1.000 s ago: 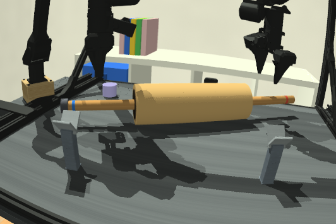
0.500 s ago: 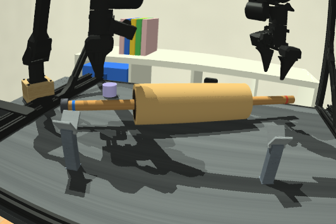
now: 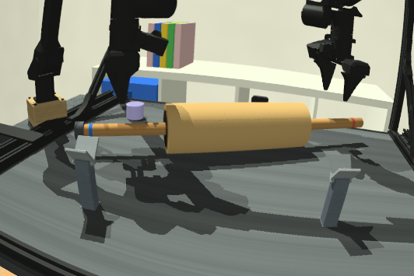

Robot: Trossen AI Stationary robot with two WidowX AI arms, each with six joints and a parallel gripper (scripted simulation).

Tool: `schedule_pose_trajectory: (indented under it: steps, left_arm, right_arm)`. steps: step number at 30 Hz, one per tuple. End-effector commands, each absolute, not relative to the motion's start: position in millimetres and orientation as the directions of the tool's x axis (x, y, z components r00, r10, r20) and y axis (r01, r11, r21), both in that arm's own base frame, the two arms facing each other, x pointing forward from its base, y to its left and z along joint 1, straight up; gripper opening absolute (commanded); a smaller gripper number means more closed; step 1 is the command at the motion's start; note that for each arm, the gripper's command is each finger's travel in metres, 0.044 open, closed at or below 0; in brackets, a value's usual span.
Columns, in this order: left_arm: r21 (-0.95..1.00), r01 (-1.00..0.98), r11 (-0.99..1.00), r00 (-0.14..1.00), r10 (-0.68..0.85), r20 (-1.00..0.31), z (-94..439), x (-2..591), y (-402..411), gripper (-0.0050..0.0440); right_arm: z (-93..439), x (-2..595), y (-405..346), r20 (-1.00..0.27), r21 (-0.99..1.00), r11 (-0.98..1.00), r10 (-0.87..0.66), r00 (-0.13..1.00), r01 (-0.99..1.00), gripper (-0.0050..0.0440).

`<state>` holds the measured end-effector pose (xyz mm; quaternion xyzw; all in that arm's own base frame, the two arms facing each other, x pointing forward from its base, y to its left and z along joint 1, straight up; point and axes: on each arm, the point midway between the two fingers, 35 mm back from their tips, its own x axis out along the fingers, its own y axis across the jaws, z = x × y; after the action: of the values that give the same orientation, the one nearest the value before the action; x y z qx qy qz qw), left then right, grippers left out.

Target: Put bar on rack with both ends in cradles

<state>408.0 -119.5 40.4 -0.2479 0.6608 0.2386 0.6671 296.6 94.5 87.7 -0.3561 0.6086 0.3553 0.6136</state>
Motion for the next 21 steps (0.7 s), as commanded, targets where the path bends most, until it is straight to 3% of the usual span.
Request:
schedule_pose_trajectory:
  steps: [1, 21]
  left_arm:
    - [-0.001, -0.647, 0.762, 0.001, -0.001, -1.000, 30.0, 406.8, -118.8, 0.0440]
    - [-0.001, -0.646, 0.764, 0.000, -0.001, -1.000, 0.5, 408.0, -119.2, 0.0440]
  right_arm:
    - [80.9, 296.2, 94.2, -1.000, -0.002, 0.496, -0.002, 0.001, -0.868, 0.0440]
    - [51.2, 297.6, 94.6, -1.000, -0.001, 0.497, -0.001, 0.001, -0.868, 0.0440]
